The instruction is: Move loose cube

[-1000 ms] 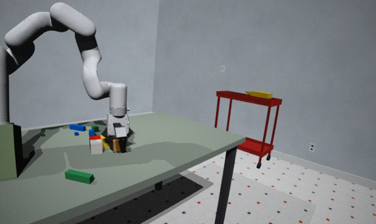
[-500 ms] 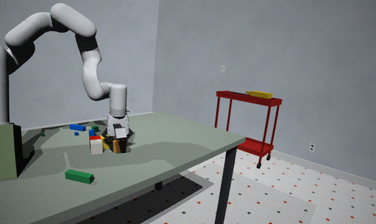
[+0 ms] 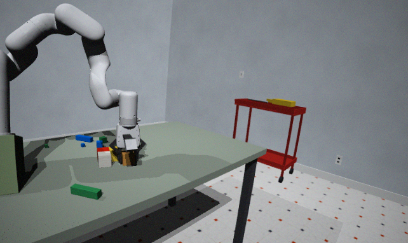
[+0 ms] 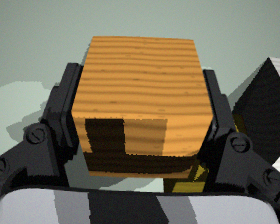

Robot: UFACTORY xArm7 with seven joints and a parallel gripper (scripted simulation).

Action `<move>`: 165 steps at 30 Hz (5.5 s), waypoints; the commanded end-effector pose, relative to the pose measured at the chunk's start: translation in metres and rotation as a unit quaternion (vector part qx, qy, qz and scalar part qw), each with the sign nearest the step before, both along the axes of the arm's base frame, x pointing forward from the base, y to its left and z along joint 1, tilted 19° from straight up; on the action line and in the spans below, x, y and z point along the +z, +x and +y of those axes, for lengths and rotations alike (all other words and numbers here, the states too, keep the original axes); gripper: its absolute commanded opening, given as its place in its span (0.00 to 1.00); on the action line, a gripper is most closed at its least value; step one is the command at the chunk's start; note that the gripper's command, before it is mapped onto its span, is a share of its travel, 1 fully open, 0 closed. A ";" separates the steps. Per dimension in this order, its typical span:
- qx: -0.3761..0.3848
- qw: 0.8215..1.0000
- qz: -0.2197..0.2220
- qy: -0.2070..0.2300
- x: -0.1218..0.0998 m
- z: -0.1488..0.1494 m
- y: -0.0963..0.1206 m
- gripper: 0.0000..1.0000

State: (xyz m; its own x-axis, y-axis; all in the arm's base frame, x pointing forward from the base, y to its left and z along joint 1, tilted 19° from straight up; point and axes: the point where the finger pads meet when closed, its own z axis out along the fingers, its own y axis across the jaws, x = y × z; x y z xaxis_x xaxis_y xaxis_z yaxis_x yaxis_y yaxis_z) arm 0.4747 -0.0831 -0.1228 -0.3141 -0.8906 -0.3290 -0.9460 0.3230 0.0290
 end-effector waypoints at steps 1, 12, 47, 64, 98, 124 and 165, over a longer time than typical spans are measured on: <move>-0.001 1.000 -0.002 -0.001 0.001 -0.002 0.001 0.83; -0.001 1.000 -0.002 -0.001 0.001 -0.002 0.001 0.83; -0.001 1.000 -0.002 -0.001 0.011 -0.005 0.001 0.83; -0.001 1.000 -0.002 -0.001 0.048 -0.017 -0.003 0.83; -0.001 1.000 -0.002 -0.001 0.099 -0.034 -0.007 0.83; -0.001 1.000 -0.002 -0.001 0.099 -0.034 -0.007 0.00; -0.473 0.864 0.162 0.048 0.089 -0.043 0.005 0.00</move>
